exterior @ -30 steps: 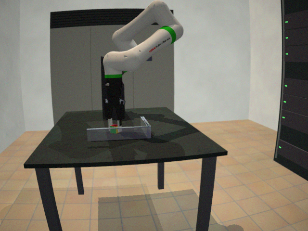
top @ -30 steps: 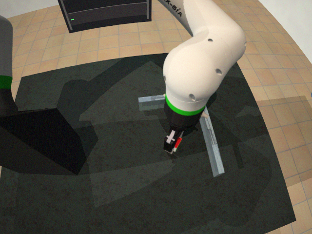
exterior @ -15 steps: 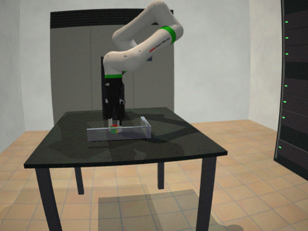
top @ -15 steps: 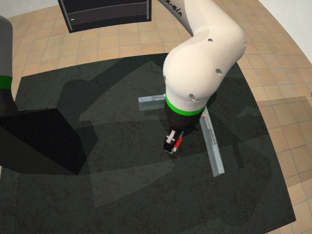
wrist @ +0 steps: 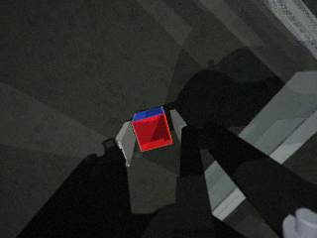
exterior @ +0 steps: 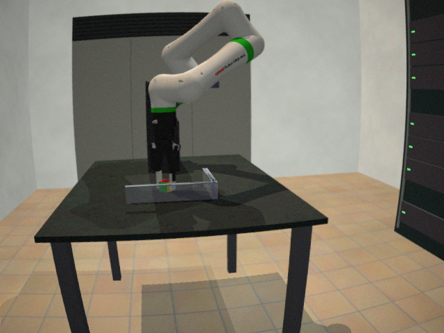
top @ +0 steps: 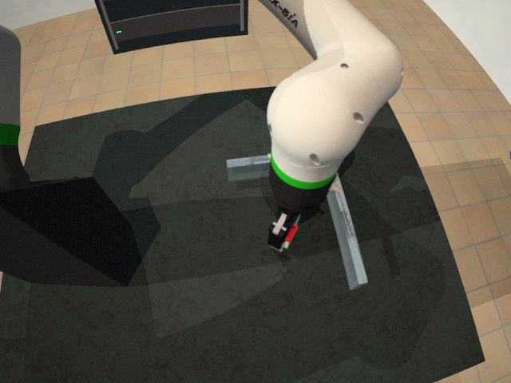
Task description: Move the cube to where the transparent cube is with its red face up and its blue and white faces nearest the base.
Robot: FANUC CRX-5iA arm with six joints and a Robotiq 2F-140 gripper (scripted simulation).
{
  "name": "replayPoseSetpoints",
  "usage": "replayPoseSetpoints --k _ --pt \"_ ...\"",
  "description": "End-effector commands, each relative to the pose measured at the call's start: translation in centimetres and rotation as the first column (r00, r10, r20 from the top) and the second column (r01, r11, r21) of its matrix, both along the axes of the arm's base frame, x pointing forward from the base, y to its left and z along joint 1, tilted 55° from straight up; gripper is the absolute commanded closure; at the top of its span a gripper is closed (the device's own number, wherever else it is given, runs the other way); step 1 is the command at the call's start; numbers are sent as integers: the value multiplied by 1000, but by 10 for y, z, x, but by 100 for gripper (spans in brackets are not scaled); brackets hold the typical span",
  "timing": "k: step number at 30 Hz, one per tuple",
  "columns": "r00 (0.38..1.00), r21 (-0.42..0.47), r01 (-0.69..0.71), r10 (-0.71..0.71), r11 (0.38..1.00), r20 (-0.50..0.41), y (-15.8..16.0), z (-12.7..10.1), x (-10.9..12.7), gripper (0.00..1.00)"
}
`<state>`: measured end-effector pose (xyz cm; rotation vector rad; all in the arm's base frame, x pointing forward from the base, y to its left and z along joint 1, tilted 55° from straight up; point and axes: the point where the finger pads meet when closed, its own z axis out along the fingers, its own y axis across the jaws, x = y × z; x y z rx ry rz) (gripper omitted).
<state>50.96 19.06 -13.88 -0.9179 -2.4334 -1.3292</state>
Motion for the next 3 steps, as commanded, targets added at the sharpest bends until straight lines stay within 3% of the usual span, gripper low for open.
replayPoseSetpoints --k 1,3 --pt "1000 -1 0 0 1000 0 0 0 0 63" --pt "1000 -1 0 0 1000 0 0 0 0 63"
